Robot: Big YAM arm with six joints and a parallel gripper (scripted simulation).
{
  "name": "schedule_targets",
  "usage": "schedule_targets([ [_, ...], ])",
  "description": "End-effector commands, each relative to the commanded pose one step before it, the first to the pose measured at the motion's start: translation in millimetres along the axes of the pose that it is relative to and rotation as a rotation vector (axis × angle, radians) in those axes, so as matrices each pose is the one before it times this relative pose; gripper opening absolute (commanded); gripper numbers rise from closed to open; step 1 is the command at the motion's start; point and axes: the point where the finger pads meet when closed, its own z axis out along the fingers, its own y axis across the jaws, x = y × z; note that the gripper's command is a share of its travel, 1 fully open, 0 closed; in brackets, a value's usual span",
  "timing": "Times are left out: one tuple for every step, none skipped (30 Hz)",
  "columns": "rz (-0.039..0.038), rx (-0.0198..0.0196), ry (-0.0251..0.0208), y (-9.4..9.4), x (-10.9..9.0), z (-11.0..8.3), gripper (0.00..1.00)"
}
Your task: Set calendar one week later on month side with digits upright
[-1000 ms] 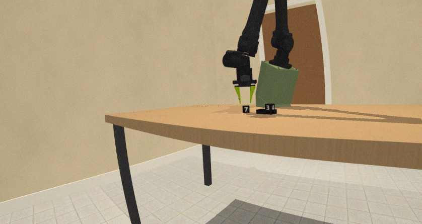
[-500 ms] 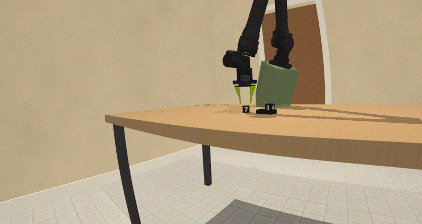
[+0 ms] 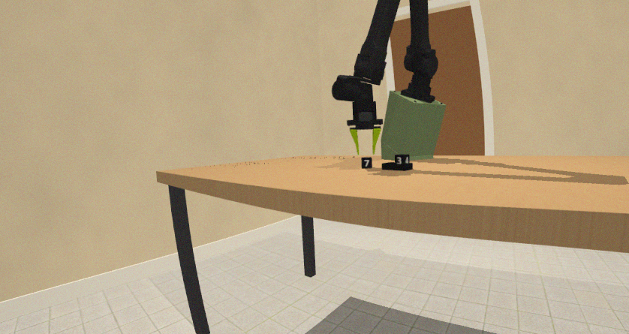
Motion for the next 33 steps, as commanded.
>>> schedule_targets([
  [-0.00454, -0.00265, 0.00212, 3.48, -2.11, 1.84, 0.44],
  [0.00000, 0.00000, 0.00000, 0.00, 0.00, 0.00, 0.44],
  [0.00000, 0.00000, 0.00000, 0.00, 0.00, 0.00, 0.44],
  [0.00000, 0.00000, 0.00000, 0.00, 0.00, 0.00, 0.44],
  [0.00000, 0.00000, 0.00000, 0.00, 0.00, 0.00, 0.44],
  [0.00000, 0.00000, 0.00000, 0.00, 0.00, 0.00, 0.44],
  [0.00000, 0.00000, 0.00000, 0.00, 0.00, 0.00, 0.44],
  [0.00000, 0.00000, 0.00000, 0.00, 0.00, 0.00, 0.44],
  [0.00000, 0.00000, 0.00000, 0.00, 0.00, 0.00, 0.44],
  [0.00000, 0.00000, 0.00000, 0.00, 0.00, 0.00, 0.44],
  [0.00000, 0.00000, 0.00000, 0.00, 0.00, 0.00, 0.44],
  [0.00000, 0.00000, 0.00000, 0.00, 0.00, 0.00, 0.44],
  [-0.00022, 0.00007, -0.00008, 0.01, -0.09, -0.18, 0.44],
  [-0.00140, 0.00046, -0.00056, 0.07, -0.56, -1.19, 0.44],
  [-0.00294, 0.00137, -0.00148, 0.02, -1.28, -3.04, 0.44],
  [-0.00146, 0.00526, -0.00456, -1.73, -0.61, -3.74, 0.44],
  [0.00165, 0.00175, -0.00033, -1.39, 2.37, -2.33, 0.44],
  [0.00806, 0.00417, -0.00233, -2.99, 1.92, -3.24, 0.44],
  [0.00178, 0.00049, -0.00068, -0.49, 0.26, -2.53, 0.44],
  [-0.00004, -0.00032, -0.00037, 0.06, -0.06, -2.71, 0.44],
  [-0.00005, -0.00035, -0.00042, 0.05, -0.08, -3.08, 0.44],
  [-0.00005, -0.00038, -0.00046, 0.06, -0.09, -3.37, 0.44],
  [-0.00042, 0.00020, -0.00106, -0.31, -0.50, -3.62, 0.44],
  [0.00000, 0.00000, 0.00000, 0.00, 0.00, 0.00, 0.44],
  [0.00000, 0.00000, 0.00000, 0.00, 0.00, 0.00, 0.44],
  [-0.00736, 0.01180, -0.01185, -7.47, -8.10, -4.96, 0.44],
  [0.00097, -0.00182, 0.00142, 1.05, 1.04, -3.60, 0.44],
  [0.00140, -0.00223, 0.00241, 1.45, 1.57, -3.40, 0.44],
  [0.00091, -0.00140, 0.00162, 0.94, 1.03, -3.27, 0.44],
  [0.00068, -0.00110, 0.00120, 0.72, 0.77, -3.02, 0.44],
  [0.00044, -0.00068, 0.00082, 0.46, 0.51, -2.70, 0.44],
  [0.00032, -0.00046, 0.00065, 0.35, 0.39, -2.29, 0.44],
  [0.00011, -0.00008, 0.00033, 0.10, 0.15, -1.87, 0.44],
])
